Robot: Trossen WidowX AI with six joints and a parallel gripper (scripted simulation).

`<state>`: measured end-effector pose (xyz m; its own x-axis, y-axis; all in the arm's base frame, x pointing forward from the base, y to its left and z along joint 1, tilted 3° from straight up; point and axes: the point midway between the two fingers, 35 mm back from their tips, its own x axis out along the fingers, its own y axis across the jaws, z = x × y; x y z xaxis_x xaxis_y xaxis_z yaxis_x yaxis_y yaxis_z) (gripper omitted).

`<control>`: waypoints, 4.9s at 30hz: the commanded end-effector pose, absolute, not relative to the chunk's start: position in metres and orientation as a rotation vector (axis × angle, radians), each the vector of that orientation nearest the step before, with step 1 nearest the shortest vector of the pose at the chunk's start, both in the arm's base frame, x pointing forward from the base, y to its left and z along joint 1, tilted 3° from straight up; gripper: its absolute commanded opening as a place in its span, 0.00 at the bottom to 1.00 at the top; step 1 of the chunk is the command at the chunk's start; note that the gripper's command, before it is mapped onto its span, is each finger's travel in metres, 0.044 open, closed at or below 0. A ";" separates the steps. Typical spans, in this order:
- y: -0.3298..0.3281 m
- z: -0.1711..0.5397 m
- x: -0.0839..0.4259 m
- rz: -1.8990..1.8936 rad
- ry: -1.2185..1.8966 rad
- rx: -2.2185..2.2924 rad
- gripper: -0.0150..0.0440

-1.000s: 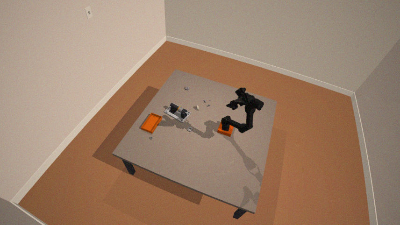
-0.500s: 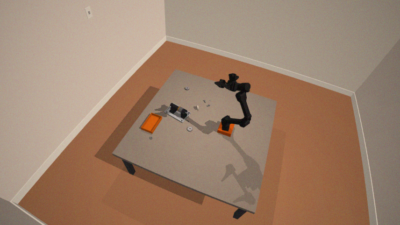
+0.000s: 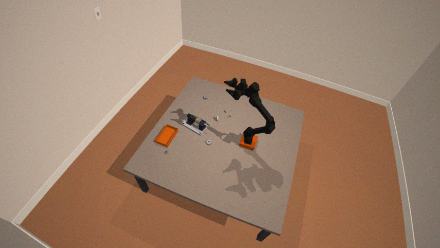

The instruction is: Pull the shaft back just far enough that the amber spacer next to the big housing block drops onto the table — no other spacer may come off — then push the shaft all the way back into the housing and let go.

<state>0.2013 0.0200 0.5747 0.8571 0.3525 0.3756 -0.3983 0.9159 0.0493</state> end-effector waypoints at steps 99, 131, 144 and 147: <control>-0.004 0.101 0.344 1.048 0.385 -2.812 1.00; -0.004 0.100 0.346 1.048 0.386 -2.812 1.00; -0.008 0.087 0.362 1.046 0.386 -2.813 1.00; -0.009 0.084 0.366 1.046 0.386 -2.813 1.00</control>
<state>0.3605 -0.0089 0.0866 0.7283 -0.1988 -0.6558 -0.2803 -0.9597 -0.0203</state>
